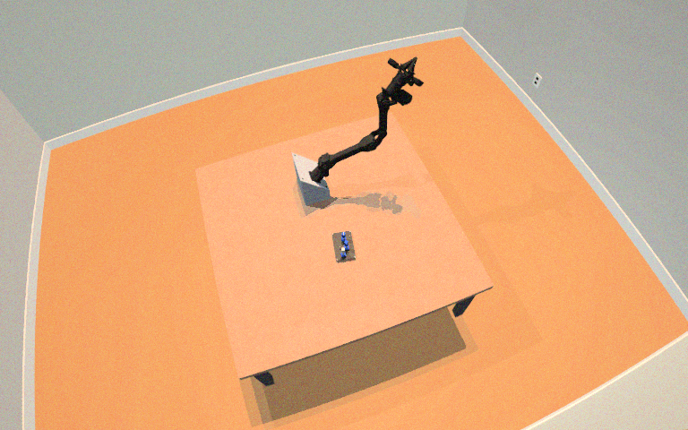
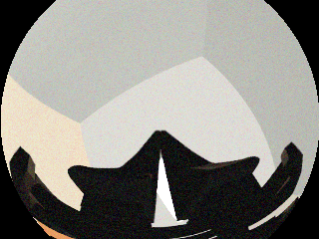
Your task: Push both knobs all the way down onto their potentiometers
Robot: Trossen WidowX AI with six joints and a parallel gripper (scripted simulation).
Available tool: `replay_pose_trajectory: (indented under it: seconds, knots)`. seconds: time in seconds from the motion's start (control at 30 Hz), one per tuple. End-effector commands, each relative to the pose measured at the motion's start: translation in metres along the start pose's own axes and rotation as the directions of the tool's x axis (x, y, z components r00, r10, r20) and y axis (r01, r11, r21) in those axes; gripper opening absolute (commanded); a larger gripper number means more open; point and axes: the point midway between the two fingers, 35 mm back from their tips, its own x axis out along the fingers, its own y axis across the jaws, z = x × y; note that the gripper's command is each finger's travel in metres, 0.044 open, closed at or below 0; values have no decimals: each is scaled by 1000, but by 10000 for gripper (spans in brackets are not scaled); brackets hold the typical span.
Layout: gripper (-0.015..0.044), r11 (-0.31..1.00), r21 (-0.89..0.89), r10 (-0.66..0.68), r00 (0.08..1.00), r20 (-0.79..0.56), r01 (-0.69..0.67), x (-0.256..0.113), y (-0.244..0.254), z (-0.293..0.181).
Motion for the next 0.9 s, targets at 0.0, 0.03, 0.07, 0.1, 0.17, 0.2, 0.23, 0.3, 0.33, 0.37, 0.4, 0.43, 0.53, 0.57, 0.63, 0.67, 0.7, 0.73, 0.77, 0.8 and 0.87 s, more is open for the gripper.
replay_pose_trajectory:
  seconds: [0.0, 0.03, 0.07, 0.1, 0.17, 0.2, 0.23, 0.3, 0.33, 0.37, 0.4, 0.43, 0.53, 0.57, 0.63, 0.67, 0.7, 0.73, 0.77, 0.8, 0.87]
  knots:
    - [0, 999, -6, -44, 994, -103, 44, -5, -20, -36]
    - [0, 999, -6, -53, 990, -127, 53, -6, -24, -44]
    - [0, 998, -6, -62, 987, -151, 62, -8, -28, -52]
    - [0, 998, -6, -70, 982, -175, 70, -10, -32, -61]
    - [0, 996, 5, -82, 975, -207, 85, -13, -36, -72]
    - [0, 996, 16, -86, 973, -216, 92, -14, -36, -75]
    - [0, 995, 27, -90, 970, -224, 99, -15, -37, -79]
    - [0, 993, 48, -98, 966, -241, 112, -18, -38, -85]
    - [0, 991, 58, -101, 963, -249, 119, -19, -38, -89]
    - [0, 990, 64, -104, 959, -262, 125, -21, -39, -93]
    - [0, 989, 64, -107, 955, -278, 130, -22, -40, -99]
    - [0, 988, 75, -106, 953, -285, 132, -23, -40, -102]
    - [0, 984, 108, -101, 946, -308, 140, -26, -37, -111]
    - [0, 983, 119, -98, 944, -316, 142, -27, -36, -115]
    - [0, 979, 141, -94, 939, -331, 148, -29, -34, -121]
    - [0, 978, 143, -94, 934, -345, 151, -30, -35, -126]
    - [0, 977, 143, -95, 928, -361, 155, -33, -36, -132]
    - [0, 977, 143, -96, 920, -381, 161, -35, -36, -139]
    - [0, 976, 142, -96, 910, -403, 166, -39, -37, -147]
    - [0, 975, 142, -96, 900, -425, 171, -42, -38, -155]
    - [0, 973, 142, -95, 879, -468, 180, -49, -38, -171]
